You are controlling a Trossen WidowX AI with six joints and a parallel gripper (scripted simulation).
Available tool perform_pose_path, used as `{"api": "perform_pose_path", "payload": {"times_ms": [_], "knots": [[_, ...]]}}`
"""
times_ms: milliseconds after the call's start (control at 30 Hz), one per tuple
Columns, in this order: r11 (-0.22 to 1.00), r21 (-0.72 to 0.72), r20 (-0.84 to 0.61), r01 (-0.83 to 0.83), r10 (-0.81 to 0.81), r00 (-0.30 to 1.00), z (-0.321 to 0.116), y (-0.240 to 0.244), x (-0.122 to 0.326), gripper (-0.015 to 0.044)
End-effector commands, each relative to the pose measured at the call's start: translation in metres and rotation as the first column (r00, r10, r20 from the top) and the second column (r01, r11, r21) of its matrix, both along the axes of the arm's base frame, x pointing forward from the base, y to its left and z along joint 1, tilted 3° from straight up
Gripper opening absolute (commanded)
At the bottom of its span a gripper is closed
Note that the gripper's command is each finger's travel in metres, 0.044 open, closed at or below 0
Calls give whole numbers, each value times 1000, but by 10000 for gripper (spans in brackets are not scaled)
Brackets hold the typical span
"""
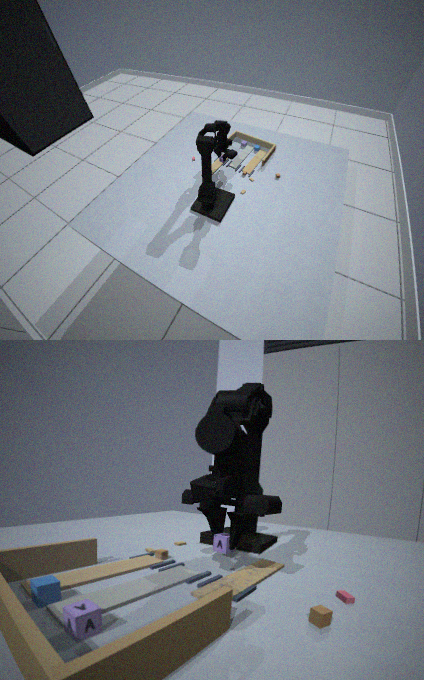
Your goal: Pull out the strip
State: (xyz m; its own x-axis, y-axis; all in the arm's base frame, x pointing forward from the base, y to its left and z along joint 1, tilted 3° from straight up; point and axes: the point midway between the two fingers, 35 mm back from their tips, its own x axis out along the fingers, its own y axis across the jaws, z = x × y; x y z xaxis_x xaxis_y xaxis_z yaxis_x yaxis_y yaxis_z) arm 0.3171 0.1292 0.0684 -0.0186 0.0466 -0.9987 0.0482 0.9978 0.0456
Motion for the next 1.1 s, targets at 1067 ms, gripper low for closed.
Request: {"api": "perform_pose_path", "payload": {"times_ms": [1067], "knots": [[1000, -2, 2, -5, 5, 1000, 34, -16, -34, 0]]}}
